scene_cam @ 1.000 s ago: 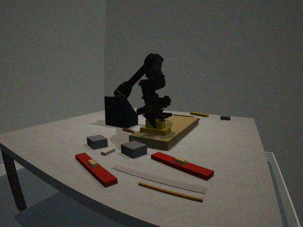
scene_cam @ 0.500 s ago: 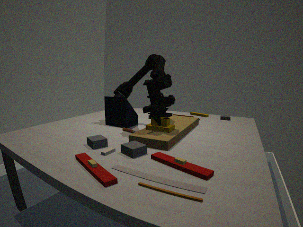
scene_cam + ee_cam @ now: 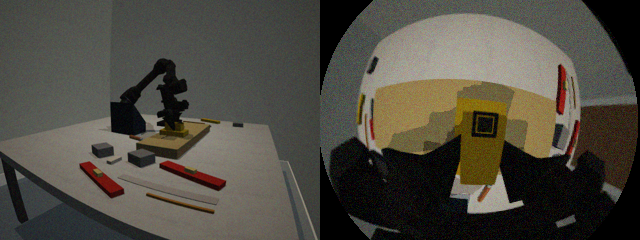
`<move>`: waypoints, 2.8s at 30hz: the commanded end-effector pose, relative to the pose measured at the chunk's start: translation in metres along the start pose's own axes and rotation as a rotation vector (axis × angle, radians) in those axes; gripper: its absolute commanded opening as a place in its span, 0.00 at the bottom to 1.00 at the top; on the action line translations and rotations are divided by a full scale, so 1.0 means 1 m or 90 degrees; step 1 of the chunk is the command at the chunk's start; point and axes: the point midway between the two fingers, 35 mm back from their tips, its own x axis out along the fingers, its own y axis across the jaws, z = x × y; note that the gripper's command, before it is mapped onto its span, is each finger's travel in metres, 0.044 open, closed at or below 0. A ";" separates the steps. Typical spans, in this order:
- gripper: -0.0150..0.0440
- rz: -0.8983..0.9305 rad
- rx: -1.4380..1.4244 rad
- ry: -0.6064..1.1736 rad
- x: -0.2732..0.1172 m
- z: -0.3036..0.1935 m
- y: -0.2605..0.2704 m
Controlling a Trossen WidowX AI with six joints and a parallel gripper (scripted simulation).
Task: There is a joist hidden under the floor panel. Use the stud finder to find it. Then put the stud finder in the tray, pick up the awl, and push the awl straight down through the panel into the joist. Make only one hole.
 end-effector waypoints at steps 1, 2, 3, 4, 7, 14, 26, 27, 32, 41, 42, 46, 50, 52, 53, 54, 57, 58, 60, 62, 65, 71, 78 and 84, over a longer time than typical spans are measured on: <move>0.25 0.004 0.001 0.001 0.001 -0.001 0.014; 0.25 0.004 0.001 0.001 0.001 -0.001 0.018; 0.25 0.004 0.001 0.001 0.001 -0.001 0.021; 0.25 0.004 0.001 0.001 0.001 -0.001 0.025; 0.25 0.005 0.001 0.001 0.001 -0.001 0.036; 0.25 0.005 0.001 0.001 0.001 0.000 0.060; 0.25 0.007 0.002 0.001 0.001 0.000 0.102; 0.25 0.007 0.002 0.001 0.001 0.000 0.106; 0.25 0.007 0.002 0.001 0.001 0.000 0.123; 0.25 0.008 0.002 0.001 0.000 0.000 0.155; 0.25 0.008 0.002 0.001 0.000 0.000 0.159; 0.25 0.009 0.003 0.001 0.000 0.000 0.173; 0.25 0.009 0.003 0.001 0.000 0.001 0.187; 0.25 0.009 0.003 0.001 0.000 0.001 0.194; 0.25 0.009 0.003 0.001 -0.001 0.001 0.198; 0.25 0.010 0.003 0.001 -0.001 0.001 0.201; 0.25 0.010 0.003 0.001 -0.001 0.001 0.212; 0.25 0.010 0.003 0.001 -0.001 0.001 0.215; 0.25 0.010 0.003 0.001 -0.001 0.001 0.222; 0.25 0.010 0.003 0.001 -0.001 0.001 0.230; 0.25 0.011 0.003 0.001 -0.001 0.001 0.240; 0.25 0.012 0.003 0.000 -0.002 0.001 0.260; 0.25 0.011 0.002 0.000 -0.002 0.002 0.256; 0.25 0.011 0.003 0.001 -0.002 0.001 0.256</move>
